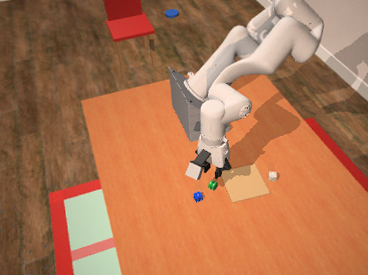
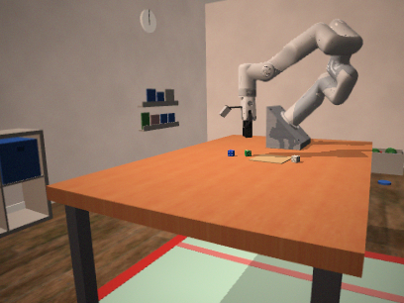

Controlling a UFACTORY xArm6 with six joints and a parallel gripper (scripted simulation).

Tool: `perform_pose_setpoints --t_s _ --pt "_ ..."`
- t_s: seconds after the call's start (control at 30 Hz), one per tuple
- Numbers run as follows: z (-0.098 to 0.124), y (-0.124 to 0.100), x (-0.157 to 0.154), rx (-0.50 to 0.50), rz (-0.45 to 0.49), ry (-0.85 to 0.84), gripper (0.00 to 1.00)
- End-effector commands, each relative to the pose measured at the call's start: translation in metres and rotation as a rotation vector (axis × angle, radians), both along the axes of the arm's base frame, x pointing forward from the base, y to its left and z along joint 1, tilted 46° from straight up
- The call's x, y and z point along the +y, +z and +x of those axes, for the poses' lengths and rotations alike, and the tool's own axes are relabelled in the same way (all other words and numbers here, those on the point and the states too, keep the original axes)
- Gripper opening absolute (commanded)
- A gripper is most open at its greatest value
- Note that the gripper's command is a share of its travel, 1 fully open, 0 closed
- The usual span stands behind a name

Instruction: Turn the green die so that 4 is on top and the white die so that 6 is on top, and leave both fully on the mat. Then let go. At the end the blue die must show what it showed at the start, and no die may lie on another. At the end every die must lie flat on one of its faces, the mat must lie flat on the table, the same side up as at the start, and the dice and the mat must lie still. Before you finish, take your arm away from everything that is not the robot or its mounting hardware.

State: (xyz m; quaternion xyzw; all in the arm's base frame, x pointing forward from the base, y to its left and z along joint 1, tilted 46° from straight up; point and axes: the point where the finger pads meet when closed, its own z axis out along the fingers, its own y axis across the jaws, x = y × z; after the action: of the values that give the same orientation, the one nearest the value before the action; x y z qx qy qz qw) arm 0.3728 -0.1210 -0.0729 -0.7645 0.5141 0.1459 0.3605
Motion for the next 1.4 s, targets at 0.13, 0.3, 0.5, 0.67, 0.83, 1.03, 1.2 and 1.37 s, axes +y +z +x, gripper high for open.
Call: perform_pose_setpoints --t_s 0.13,0.3,0.5,0.67,0.83,1.03,1.2,1.37 --pt "0.001 -0.001 0.0 -0.009 -0.003 0.004 0.42" --pt "0.002 -0.003 0.002 -0.017 -0.005 0.012 0.42" --pt "0.002 -0.007 0.006 -0.017 -0.005 0.012 0.42" --pt "0.004 -0.014 0.013 -0.017 -0.005 0.012 0.42" --pt "0.005 -0.02 0.019 -0.017 -0.005 0.012 0.42" --pt "0.006 -0.025 0.024 -0.017 -0.005 0.012 0.42" --pt "0.007 -0.03 0.029 -0.017 -0.005 0.012 0.42" --pt "0.007 -0.034 0.033 -0.017 -0.005 0.012 0.42"
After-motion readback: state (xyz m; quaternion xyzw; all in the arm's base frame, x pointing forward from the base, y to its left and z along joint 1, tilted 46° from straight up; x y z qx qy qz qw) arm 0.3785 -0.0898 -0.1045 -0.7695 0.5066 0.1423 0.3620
